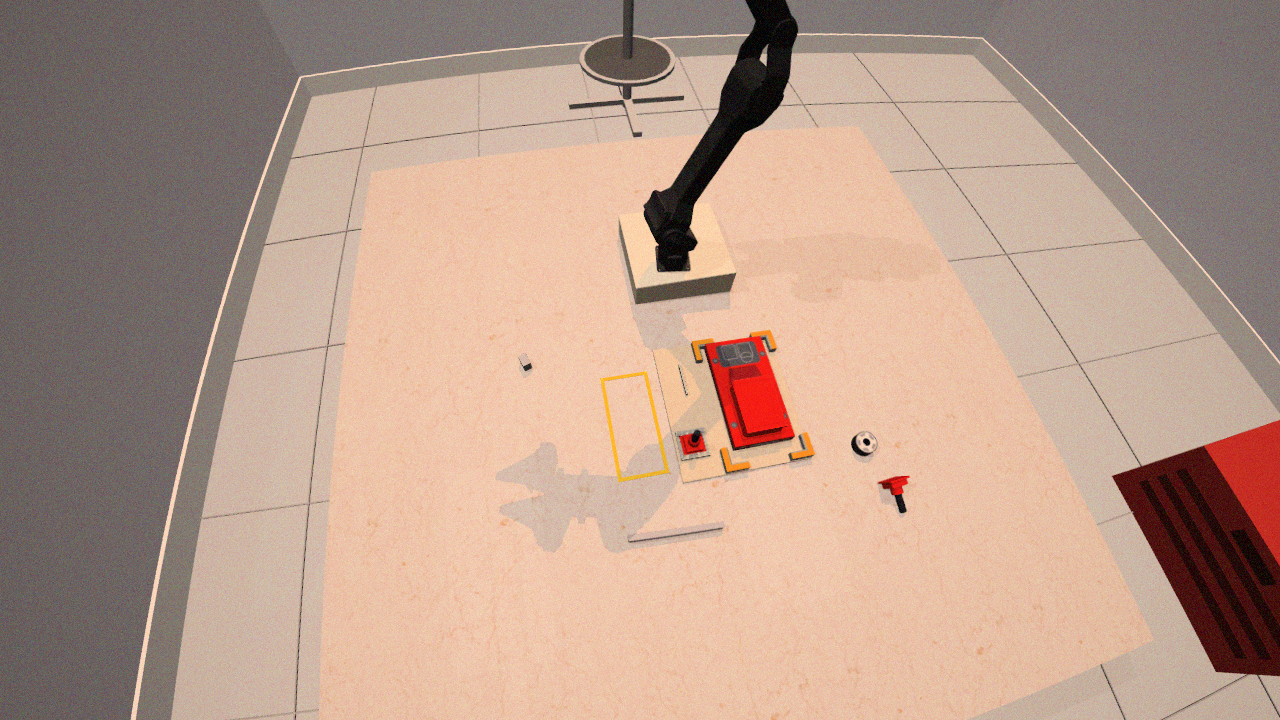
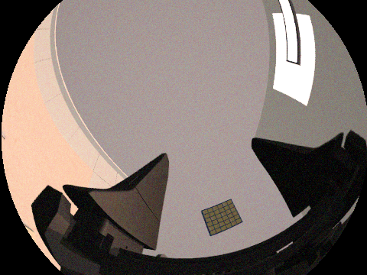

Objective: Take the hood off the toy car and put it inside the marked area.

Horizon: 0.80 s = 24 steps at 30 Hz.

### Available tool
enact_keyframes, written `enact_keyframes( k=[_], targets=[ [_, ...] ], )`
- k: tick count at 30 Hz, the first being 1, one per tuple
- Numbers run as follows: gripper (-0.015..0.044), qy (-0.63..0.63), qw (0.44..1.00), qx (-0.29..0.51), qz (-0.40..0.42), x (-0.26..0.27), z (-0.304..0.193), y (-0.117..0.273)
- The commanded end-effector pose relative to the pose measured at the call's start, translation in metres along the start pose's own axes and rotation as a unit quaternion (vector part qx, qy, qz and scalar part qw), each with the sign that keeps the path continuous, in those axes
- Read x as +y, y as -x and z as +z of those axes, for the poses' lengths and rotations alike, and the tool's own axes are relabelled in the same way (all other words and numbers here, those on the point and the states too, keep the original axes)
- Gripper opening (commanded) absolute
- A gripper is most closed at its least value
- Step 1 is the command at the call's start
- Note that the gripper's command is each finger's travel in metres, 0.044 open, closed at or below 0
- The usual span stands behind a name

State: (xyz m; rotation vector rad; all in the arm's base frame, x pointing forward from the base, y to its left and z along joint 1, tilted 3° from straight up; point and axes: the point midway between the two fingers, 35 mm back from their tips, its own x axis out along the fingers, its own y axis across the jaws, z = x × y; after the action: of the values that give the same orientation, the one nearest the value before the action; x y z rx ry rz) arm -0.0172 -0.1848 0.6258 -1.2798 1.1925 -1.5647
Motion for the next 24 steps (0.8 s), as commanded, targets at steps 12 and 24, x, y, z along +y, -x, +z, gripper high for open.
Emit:
enact_keyframes(
  k=[12, 24],
  targets=[
    [0.044, -0.08, 0.961, -0.193, 0.179, 0.107, 0.139, -0.025],
    [0.044, -0.133, 0.877, -0.302, 0.349, 0.19, 0.253, 0.033]
  ],
)
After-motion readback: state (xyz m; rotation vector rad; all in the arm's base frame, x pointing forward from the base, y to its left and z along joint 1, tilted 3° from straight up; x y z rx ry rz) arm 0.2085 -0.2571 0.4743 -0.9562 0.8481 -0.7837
